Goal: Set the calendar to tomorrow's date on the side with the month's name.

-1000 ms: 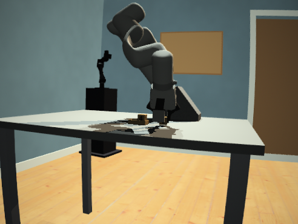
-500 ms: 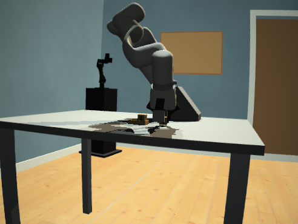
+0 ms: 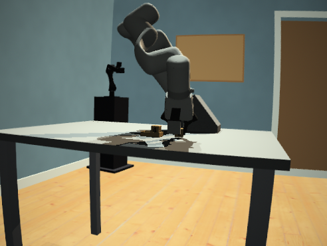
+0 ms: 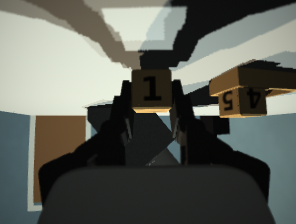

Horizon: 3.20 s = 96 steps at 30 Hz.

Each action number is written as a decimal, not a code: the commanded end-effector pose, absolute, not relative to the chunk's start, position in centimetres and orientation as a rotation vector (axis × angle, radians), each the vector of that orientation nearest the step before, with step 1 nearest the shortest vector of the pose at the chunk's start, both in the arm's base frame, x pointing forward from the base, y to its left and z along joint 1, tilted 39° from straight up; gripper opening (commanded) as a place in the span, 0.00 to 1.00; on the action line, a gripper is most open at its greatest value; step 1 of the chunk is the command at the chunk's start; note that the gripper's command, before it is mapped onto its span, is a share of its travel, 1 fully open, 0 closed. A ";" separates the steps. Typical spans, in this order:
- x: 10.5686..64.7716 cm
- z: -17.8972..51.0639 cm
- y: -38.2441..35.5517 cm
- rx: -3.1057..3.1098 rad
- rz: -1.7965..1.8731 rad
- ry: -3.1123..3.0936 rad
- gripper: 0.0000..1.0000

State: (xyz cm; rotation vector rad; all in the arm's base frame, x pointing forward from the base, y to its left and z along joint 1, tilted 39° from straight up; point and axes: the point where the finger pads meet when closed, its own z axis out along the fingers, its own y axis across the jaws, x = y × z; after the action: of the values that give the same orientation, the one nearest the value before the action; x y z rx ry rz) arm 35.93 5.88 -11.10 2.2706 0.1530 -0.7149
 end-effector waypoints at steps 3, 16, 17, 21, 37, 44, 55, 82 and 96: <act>36.1 -11.1 5.9 2.273 -0.711 0.154 0.29; 36.1 -11.4 5.7 2.273 -0.711 0.154 0.29; 36.1 -11.4 5.7 2.273 -0.711 0.154 0.29; 36.1 -11.4 5.7 2.273 -0.711 0.154 0.29; 36.1 -11.4 5.7 2.273 -0.711 0.154 0.29; 36.1 -11.4 5.7 2.273 -0.711 0.154 0.29; 36.1 -11.4 5.7 2.273 -0.711 0.154 0.29; 36.1 -11.4 5.7 2.273 -0.711 0.154 0.41; 36.1 -11.4 5.7 2.273 -0.711 0.154 0.71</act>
State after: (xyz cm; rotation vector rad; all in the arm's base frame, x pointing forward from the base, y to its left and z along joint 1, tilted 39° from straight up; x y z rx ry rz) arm 35.98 5.57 -11.49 2.2706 0.1530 -0.7149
